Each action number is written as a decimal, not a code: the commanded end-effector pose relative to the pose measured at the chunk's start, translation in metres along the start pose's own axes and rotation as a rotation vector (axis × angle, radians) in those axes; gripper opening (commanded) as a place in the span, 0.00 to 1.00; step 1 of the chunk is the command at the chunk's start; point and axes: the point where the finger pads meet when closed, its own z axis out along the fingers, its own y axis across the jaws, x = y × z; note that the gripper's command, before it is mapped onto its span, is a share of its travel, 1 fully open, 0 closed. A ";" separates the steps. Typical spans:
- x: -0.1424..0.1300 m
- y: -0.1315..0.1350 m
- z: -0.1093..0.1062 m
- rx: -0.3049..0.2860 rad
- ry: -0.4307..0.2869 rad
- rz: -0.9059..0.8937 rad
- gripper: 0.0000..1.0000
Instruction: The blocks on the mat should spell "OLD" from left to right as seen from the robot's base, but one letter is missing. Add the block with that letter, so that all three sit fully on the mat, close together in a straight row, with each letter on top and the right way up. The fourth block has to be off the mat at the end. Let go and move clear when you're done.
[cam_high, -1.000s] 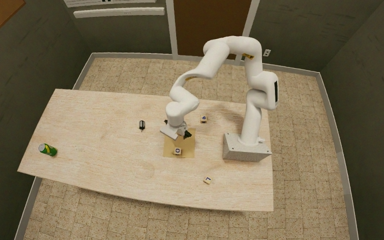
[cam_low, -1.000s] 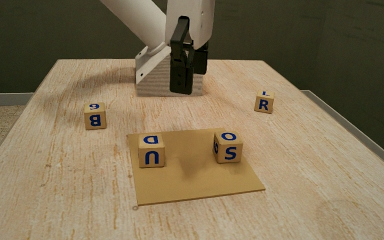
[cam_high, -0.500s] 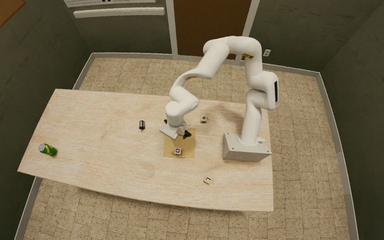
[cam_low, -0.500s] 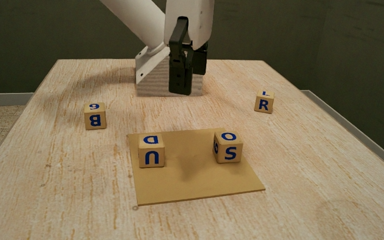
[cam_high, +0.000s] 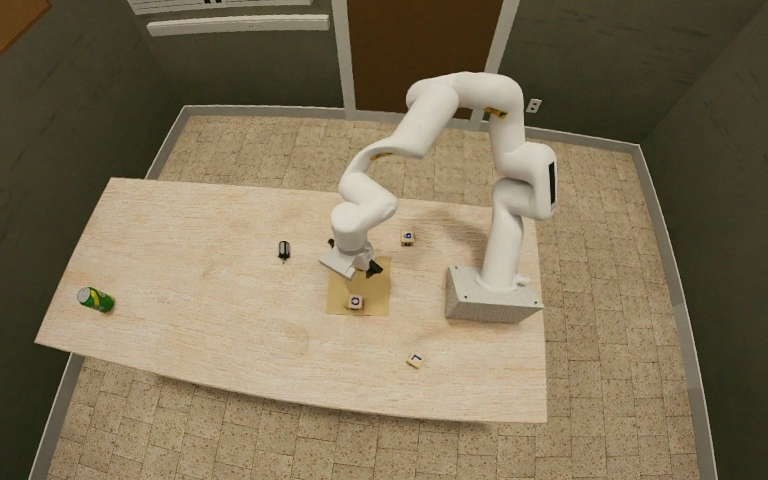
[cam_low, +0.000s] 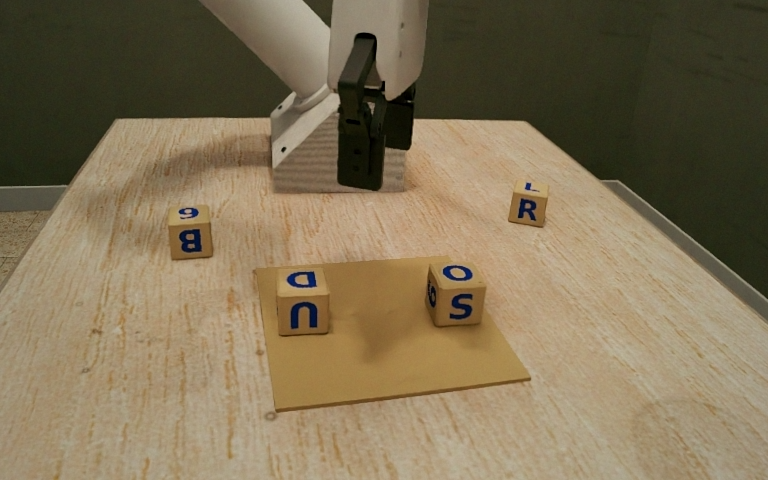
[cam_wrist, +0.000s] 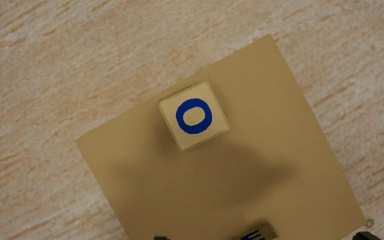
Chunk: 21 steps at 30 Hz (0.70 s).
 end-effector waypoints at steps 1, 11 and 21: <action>0.001 0.001 -0.002 -0.003 0.004 0.000 1.00; 0.001 0.001 -0.002 -0.003 0.004 0.000 1.00; -0.081 0.047 -0.005 -0.005 0.003 0.000 1.00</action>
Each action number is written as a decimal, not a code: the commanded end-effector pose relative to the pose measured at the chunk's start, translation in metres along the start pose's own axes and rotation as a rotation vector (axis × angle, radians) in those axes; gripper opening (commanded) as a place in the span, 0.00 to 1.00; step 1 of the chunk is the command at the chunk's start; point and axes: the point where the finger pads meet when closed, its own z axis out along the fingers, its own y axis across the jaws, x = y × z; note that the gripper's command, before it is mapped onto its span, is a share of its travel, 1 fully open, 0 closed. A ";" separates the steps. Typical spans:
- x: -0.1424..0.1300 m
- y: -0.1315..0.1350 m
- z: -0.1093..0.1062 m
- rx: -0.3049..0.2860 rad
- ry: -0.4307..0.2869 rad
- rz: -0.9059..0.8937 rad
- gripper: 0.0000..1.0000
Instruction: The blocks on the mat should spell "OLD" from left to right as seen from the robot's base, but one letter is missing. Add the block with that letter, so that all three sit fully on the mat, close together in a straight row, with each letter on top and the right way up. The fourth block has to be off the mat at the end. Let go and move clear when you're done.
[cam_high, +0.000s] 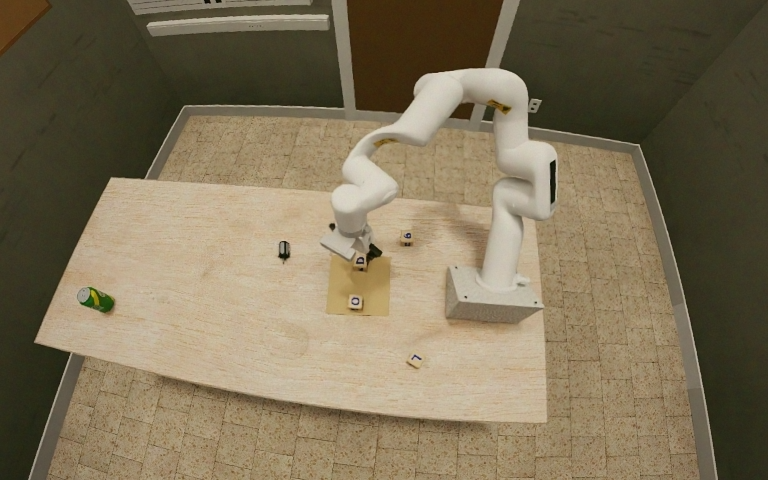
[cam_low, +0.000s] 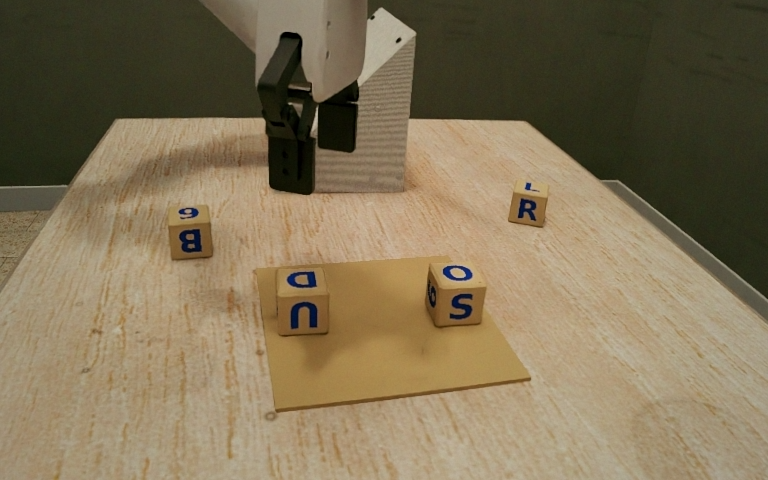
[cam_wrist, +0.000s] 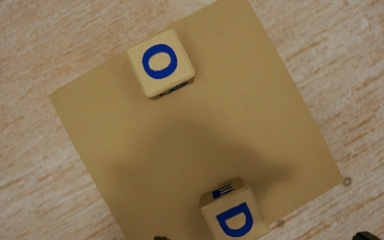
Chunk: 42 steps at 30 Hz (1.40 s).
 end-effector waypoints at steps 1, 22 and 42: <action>-0.040 0.022 -0.005 -0.005 0.007 -0.003 1.00; -0.076 0.035 -0.002 0.000 0.008 -0.003 1.00; -0.076 0.035 -0.002 0.000 0.008 -0.003 1.00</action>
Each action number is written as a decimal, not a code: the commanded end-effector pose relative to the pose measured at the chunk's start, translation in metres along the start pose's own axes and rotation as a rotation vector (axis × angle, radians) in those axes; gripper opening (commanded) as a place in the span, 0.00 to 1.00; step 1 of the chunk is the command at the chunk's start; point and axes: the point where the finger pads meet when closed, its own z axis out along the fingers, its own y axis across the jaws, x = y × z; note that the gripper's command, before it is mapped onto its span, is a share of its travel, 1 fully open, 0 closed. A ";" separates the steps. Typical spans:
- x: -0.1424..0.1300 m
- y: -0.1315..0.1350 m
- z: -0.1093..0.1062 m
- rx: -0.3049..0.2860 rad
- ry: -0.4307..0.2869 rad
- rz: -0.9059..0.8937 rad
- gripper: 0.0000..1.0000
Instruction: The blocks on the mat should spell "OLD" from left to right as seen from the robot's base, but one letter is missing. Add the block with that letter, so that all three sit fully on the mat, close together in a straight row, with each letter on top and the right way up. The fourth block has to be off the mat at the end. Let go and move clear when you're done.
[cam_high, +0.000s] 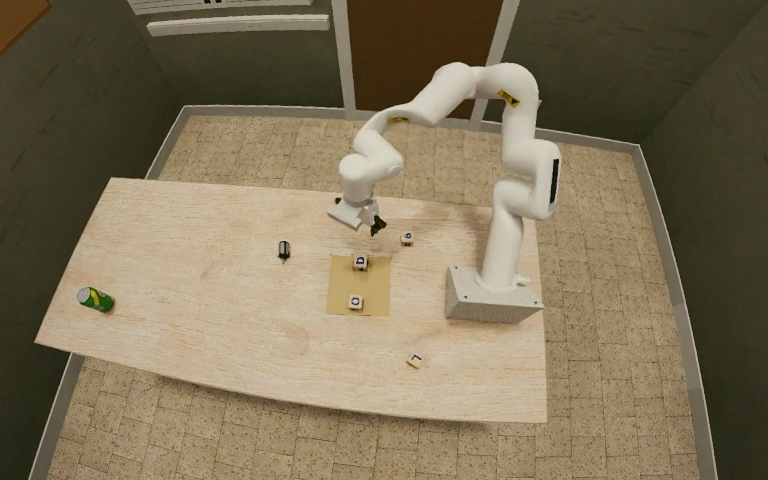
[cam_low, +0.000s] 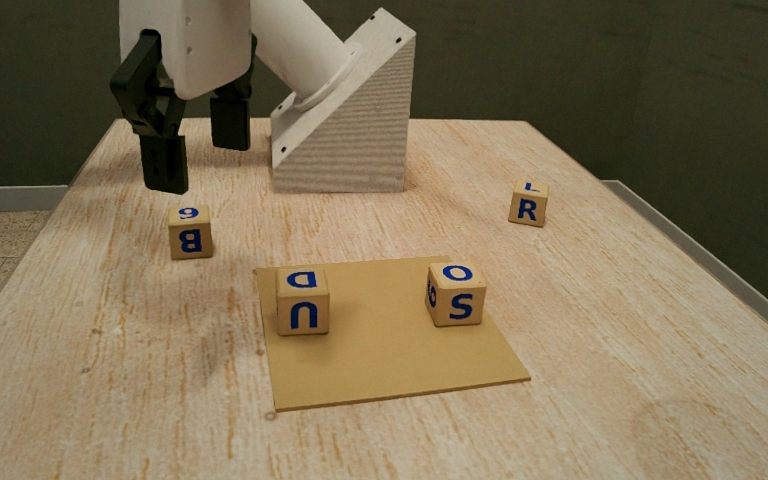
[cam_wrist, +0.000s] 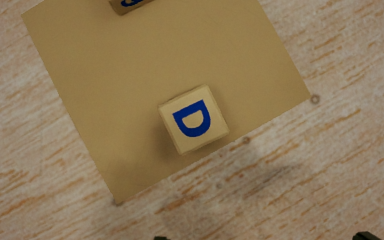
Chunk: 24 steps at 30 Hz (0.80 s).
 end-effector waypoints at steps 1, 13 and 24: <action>0.001 0.001 -0.002 -0.003 0.003 -0.001 1.00; 0.001 0.001 -0.002 -0.003 0.003 -0.001 1.00; -0.077 -0.028 -0.008 0.011 0.003 0.000 1.00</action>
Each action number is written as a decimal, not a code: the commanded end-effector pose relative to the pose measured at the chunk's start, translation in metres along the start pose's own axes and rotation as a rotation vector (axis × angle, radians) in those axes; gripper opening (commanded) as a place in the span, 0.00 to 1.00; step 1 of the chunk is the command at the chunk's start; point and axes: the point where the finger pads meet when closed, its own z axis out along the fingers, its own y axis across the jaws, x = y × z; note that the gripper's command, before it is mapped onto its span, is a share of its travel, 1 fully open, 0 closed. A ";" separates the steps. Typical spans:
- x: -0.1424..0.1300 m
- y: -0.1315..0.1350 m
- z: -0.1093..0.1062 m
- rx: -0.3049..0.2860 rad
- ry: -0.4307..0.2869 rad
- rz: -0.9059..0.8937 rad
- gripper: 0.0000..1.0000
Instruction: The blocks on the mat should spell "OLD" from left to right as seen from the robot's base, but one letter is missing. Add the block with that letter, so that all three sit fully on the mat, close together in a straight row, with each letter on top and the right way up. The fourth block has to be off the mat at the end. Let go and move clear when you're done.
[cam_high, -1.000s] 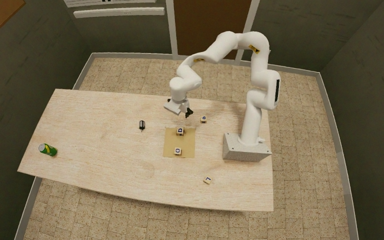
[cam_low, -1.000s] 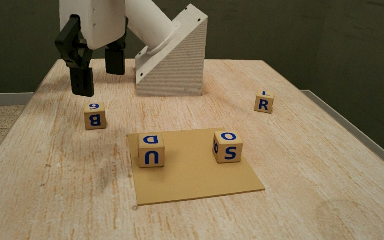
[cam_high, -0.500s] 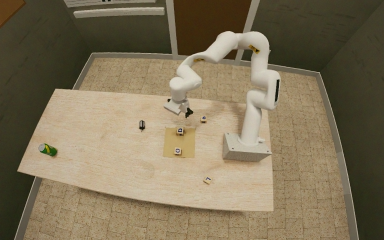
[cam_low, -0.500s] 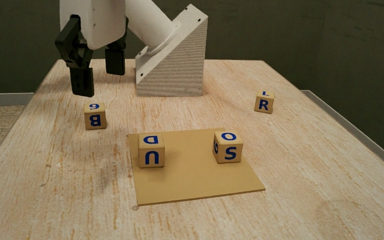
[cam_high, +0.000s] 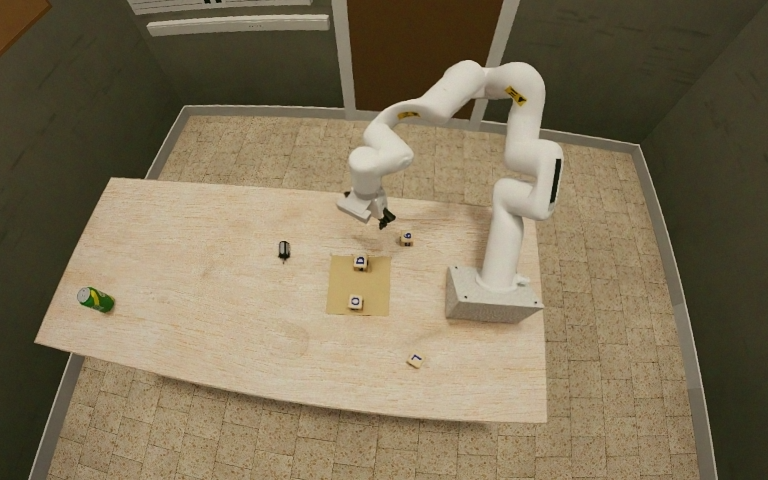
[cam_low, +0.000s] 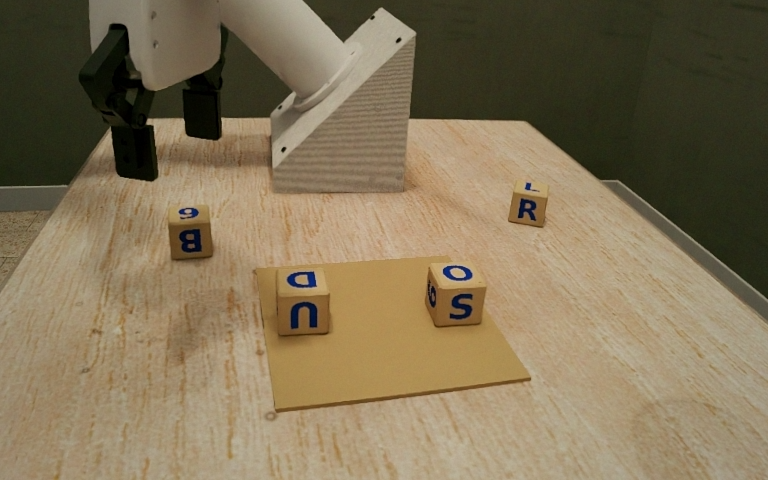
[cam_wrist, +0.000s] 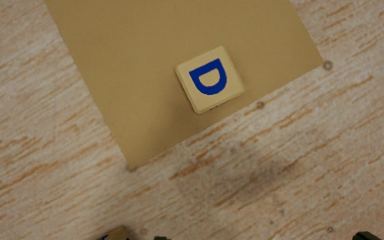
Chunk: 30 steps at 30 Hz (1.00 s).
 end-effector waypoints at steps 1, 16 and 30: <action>-0.054 -0.022 -0.006 0.000 0.006 0.001 1.00; -0.124 -0.072 0.004 -0.014 0.006 0.001 1.00; -0.124 -0.072 0.004 -0.014 0.006 0.001 1.00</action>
